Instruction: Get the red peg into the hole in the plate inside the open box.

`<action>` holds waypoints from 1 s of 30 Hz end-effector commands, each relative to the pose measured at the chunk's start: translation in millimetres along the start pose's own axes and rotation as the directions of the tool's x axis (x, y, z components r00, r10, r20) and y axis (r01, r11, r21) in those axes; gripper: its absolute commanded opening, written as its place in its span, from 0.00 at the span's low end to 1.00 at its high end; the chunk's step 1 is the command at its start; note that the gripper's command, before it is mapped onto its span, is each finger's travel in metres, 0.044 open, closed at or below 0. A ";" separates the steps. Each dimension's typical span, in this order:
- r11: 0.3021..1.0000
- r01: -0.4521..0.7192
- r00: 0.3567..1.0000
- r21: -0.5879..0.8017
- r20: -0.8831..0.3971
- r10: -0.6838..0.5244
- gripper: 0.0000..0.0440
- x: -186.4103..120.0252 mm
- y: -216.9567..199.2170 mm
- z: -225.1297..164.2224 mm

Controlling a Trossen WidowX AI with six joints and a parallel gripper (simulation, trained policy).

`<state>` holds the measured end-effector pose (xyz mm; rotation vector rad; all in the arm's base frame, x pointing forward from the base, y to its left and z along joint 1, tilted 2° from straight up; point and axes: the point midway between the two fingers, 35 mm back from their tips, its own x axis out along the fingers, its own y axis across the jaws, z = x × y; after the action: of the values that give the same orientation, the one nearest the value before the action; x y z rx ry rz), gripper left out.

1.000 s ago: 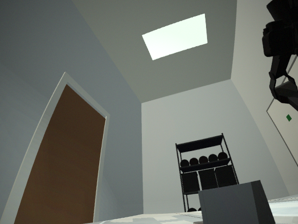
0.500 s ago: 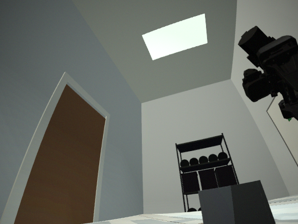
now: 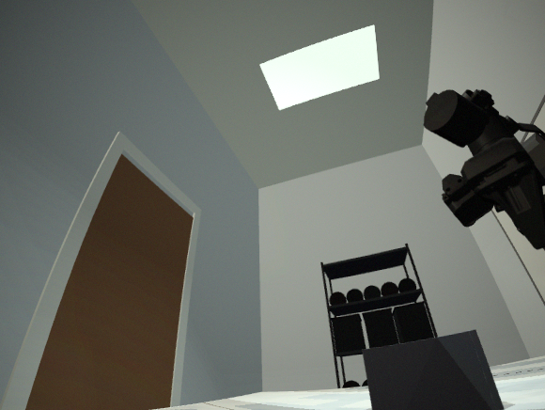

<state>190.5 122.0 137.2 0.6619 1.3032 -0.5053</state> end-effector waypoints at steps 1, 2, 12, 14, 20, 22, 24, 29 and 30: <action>0.996 0.072 0.997 0.044 -0.014 -0.072 1.00 15.7 -11.9 0.5; 0.995 0.084 0.996 0.054 -0.016 -0.083 1.00 19.7 -14.1 0.4; 0.982 0.127 0.992 0.139 -0.021 -0.125 1.00 65.6 -27.1 -3.7; 0.981 0.121 0.993 0.154 -0.020 -0.119 1.00 75.4 -28.4 -5.0; 0.976 0.095 0.995 0.195 -0.016 -0.094 1.00 101.1 -31.5 -9.5; 0.974 0.090 0.996 0.209 -0.017 -0.089 0.98 107.5 -32.7 -11.1; 0.970 0.091 0.996 0.225 -0.022 -0.088 0.92 112.8 -34.6 -12.8; 0.959 0.122 0.992 0.255 -0.054 -0.112 0.64 119.1 -43.1 -17.6; 0.958 0.126 0.992 0.258 -0.061 -0.114 0.58 119.0 -43.7 -18.1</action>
<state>176.2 107.3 17.0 0.8058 1.3180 -0.7507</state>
